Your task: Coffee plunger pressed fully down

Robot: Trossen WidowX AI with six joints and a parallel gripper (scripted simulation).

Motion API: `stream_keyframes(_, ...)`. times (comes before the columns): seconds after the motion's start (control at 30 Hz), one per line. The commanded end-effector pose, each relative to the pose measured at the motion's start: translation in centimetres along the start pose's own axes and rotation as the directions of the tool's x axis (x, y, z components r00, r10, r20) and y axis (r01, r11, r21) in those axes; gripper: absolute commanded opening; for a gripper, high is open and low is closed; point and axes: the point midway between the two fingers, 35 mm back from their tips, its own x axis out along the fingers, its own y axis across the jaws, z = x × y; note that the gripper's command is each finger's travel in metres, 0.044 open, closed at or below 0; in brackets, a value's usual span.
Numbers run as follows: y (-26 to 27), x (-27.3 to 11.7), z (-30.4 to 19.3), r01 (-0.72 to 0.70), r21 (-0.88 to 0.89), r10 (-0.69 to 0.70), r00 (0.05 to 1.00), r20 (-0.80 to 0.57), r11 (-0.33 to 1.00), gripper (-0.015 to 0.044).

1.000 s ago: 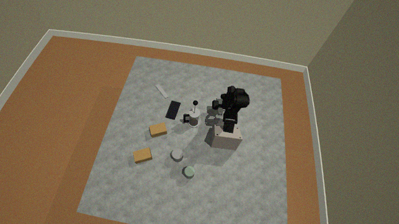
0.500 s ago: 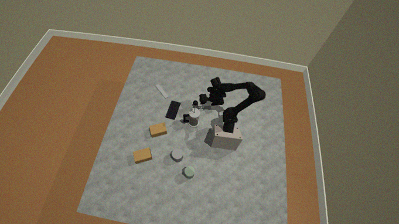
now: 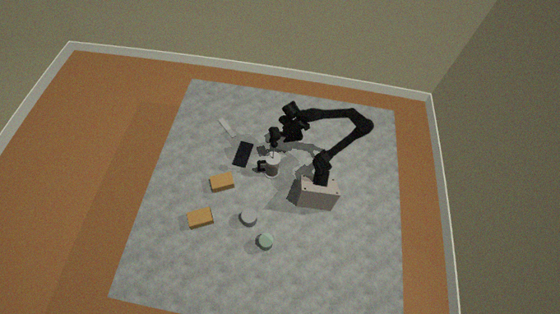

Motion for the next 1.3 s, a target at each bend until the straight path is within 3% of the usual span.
stream_keyframes(0.0, 3.5, -1.3, 0.5, -0.03, -0.06, 0.029, 1.0, -0.006, 0.998, 0.044)
stream_keyframes(0.2, 9.1, -4.7, 0.2, -0.155, -0.174, 0.158, 0.988, -0.001, 0.972, 0.044)
stream_keyframes(0.37, 11.4, -6.4, -1.7, -0.179, -0.231, 0.18, 0.983, -0.015, 0.956, 0.044)
stream_keyframes(0.57, 11.3, -8.1, -5.6, -0.09, -0.394, 0.096, 0.995, -0.004, 0.915, 0.044)
stream_keyframes(0.8, 10.9, -11.4, -8.1, 0.022, -0.602, 0.097, 0.981, 0.165, 0.798, 0.044)
stream_keyframes(1.13, 12.6, -18.2, -9.2, 0.094, -0.804, 0.436, 0.8, 0.411, 0.587, 0.044)
stream_keyframes(1.27, 12.2, -17.2, -9.7, 0.119, -0.792, 0.408, 0.805, 0.43, 0.599, 0.044)
